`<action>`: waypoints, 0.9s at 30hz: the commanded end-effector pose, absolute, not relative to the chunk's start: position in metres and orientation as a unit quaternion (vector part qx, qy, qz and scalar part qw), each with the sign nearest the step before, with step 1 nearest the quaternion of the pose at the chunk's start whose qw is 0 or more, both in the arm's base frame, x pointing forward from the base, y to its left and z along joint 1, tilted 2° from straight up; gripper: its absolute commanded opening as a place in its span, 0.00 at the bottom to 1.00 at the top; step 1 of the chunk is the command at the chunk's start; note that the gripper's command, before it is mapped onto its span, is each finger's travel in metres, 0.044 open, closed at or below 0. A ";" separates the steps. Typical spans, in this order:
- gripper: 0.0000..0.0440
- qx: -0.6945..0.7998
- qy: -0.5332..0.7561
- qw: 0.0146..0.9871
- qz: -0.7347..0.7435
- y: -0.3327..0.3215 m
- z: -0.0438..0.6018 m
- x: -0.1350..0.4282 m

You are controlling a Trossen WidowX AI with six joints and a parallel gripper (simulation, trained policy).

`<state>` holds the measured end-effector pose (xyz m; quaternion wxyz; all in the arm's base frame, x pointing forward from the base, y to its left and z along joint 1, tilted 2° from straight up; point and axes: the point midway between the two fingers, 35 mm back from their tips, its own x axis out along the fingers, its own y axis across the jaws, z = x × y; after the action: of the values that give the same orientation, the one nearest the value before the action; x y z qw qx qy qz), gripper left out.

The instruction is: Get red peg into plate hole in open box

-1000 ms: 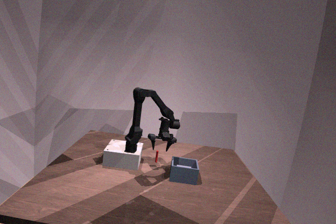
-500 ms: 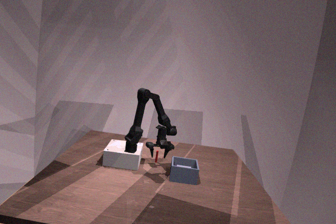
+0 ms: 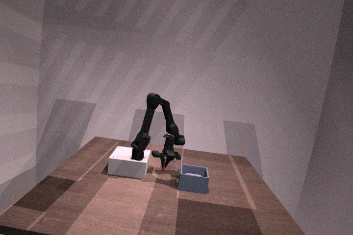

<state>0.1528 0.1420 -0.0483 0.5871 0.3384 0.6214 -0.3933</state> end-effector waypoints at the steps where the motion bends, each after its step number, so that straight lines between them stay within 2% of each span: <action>1: 0.00 0.337 0.636 0.575 -0.388 0.145 -0.047 0.155; 27: 0.00 0.299 0.587 0.687 -0.305 0.136 0.041 0.209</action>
<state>0.1974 0.1369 0.0236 0.6712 0.2988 0.5990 -0.3184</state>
